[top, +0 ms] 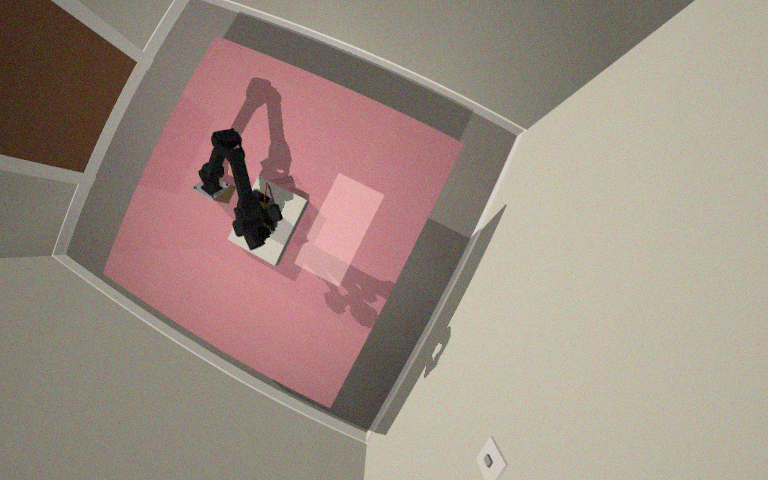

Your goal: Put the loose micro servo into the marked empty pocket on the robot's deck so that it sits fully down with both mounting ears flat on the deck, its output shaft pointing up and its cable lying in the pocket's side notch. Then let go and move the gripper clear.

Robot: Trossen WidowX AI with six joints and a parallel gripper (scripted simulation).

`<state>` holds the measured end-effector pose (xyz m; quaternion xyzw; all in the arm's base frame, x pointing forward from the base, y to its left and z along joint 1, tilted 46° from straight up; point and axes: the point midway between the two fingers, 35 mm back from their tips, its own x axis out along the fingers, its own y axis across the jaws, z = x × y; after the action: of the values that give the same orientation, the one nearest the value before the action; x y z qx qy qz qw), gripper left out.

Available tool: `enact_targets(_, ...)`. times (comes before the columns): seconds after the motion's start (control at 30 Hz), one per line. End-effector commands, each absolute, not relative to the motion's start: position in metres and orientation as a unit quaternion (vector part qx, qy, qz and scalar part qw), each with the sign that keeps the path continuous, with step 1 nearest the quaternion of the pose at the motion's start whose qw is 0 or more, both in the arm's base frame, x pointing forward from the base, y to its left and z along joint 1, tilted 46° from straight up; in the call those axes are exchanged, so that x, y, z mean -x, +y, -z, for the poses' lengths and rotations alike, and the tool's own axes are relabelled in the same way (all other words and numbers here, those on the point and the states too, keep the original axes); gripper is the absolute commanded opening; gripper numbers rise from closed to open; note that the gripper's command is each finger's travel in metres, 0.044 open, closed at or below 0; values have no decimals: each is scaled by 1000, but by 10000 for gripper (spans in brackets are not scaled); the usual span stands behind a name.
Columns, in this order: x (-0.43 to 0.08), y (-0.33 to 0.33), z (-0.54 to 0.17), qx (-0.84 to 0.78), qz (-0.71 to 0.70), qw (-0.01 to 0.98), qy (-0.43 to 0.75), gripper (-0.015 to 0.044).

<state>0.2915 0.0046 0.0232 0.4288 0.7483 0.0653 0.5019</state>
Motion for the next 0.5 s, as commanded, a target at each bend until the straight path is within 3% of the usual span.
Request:
enact_targets(0.0, -293, 2, -23, -392, -114, 533, 741, 0)
enact_targets(0.47, -293, 2, -23, -253, -288, 612, 692, 0)
